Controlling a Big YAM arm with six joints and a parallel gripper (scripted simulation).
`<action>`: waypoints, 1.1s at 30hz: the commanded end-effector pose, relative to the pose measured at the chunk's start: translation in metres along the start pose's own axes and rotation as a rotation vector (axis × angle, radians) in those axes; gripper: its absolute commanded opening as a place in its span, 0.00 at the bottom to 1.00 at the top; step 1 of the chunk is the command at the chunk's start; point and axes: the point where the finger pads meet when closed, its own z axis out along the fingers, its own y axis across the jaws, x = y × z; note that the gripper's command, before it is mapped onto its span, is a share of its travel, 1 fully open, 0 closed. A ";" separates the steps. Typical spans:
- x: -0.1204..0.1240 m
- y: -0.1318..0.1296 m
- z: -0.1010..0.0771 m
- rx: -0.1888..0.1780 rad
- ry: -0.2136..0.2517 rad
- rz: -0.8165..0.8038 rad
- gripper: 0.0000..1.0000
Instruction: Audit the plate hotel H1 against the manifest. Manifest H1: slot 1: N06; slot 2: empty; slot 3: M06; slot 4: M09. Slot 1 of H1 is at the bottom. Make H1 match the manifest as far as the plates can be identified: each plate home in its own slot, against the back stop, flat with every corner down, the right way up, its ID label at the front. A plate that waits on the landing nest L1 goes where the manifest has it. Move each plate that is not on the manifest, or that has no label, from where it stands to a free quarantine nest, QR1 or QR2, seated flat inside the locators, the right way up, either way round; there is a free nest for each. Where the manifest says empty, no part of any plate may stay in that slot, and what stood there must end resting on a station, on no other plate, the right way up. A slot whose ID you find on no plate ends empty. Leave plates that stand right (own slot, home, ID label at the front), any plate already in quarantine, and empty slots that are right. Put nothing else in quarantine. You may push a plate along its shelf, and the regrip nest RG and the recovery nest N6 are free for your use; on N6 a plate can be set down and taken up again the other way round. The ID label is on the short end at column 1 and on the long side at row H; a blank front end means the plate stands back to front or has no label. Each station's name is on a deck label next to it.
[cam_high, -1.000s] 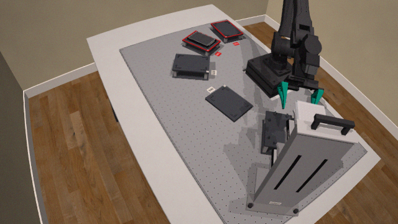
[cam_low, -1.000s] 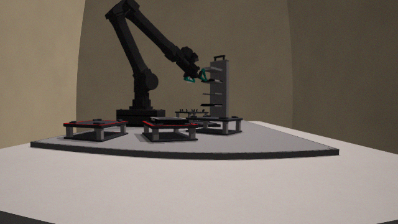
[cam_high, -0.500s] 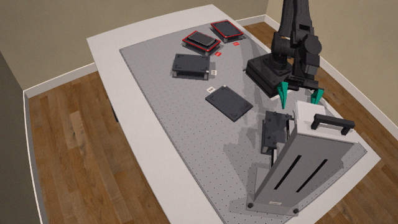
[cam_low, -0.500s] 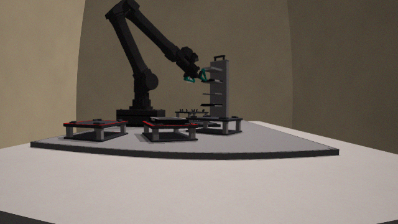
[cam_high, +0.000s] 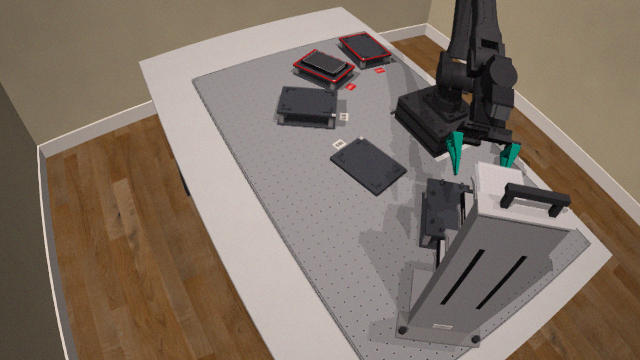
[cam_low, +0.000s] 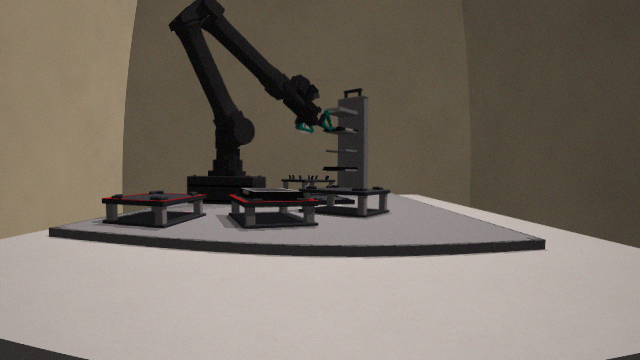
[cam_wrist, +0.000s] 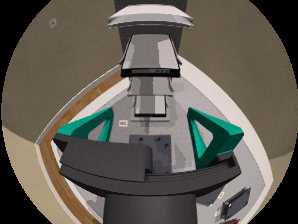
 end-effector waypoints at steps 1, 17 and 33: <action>-0.028 0.000 -0.002 -0.002 -0.053 0.001 1.00; -0.009 -0.001 -0.011 0.000 -0.027 -0.004 1.00; -0.002 0.002 -0.019 -0.004 -0.043 0.000 1.00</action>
